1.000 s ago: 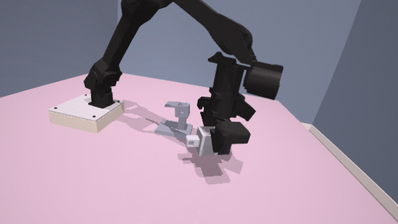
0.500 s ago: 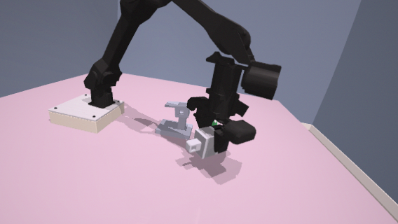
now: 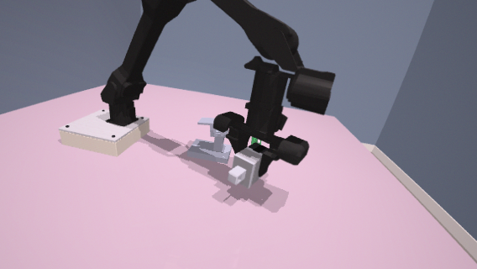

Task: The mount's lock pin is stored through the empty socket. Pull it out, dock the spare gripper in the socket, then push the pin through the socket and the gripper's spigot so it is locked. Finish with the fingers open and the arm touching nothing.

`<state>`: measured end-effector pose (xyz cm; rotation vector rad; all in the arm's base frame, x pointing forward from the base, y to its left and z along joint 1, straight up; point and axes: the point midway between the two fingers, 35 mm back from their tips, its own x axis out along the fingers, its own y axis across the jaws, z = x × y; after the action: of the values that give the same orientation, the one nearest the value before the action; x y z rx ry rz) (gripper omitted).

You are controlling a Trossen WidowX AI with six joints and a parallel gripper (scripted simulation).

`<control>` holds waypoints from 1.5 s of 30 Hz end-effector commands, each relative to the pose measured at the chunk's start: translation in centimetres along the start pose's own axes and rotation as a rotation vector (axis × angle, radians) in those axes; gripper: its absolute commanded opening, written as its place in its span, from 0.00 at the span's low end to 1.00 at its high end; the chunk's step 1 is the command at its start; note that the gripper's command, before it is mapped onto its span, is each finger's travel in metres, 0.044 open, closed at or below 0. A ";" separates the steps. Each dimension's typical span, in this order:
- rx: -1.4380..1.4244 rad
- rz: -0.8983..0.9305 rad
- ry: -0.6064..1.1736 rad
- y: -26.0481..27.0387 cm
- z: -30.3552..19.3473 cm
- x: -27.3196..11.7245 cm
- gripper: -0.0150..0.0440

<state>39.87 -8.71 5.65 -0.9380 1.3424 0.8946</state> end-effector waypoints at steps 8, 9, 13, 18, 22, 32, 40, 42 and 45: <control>-0.282 -0.007 0.002 0.3 -0.2 -0.3 0.25; -0.307 -0.007 0.002 0.3 -0.3 -0.3 0.25; -0.404 -0.006 0.002 0.4 -0.3 -0.3 0.25; -0.526 -0.006 0.003 0.6 -0.4 -0.3 0.25; -0.624 -0.006 0.003 0.7 -0.5 -0.4 0.25; -0.867 -0.005 0.004 1.0 -0.7 -0.4 0.25; -1.063 -0.005 0.005 1.2 -0.8 -0.4 0.25; -1.111 -0.005 0.005 1.3 -0.9 -0.5 0.25; -1.184 -0.004 0.005 1.4 -0.9 -0.5 0.25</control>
<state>38.32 -9.00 5.83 -1.7393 0.7781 1.6769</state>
